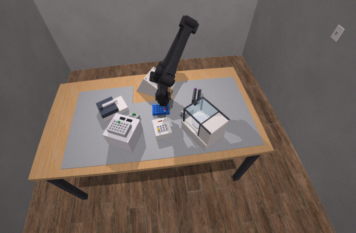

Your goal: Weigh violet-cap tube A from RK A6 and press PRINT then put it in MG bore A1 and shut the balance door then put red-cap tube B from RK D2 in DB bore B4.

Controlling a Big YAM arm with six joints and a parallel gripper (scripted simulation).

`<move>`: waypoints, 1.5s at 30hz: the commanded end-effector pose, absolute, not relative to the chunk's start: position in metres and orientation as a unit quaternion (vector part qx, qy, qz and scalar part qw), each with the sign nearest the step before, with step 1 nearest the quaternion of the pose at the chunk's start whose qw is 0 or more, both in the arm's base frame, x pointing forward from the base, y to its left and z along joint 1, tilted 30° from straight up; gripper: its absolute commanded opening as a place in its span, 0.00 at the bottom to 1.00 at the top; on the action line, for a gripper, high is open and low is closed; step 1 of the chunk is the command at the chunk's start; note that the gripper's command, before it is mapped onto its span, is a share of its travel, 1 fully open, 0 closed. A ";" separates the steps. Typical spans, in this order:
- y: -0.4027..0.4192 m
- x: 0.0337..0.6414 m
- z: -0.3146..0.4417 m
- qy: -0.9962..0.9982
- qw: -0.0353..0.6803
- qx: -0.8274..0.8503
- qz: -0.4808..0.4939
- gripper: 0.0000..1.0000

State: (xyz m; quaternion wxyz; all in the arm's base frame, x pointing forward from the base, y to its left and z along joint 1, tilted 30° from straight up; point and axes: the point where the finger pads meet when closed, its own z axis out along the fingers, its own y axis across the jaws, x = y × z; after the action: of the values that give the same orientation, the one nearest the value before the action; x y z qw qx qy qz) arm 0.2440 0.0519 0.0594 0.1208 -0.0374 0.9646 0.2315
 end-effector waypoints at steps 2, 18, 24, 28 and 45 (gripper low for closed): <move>0.051 0.252 0.068 0.964 0.131 -0.040 0.230 0.36; 0.051 0.252 0.068 0.964 0.131 -0.040 0.230 0.36; 0.051 0.252 0.068 0.964 0.131 -0.040 0.230 0.36; 0.051 0.252 0.068 0.964 0.131 -0.040 0.230 0.36; 0.065 0.249 0.037 0.965 0.117 -0.038 0.232 0.36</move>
State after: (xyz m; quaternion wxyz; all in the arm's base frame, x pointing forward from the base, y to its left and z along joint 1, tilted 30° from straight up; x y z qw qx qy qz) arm 0.2447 0.0618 0.0429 0.1159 -0.0424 0.9649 0.2319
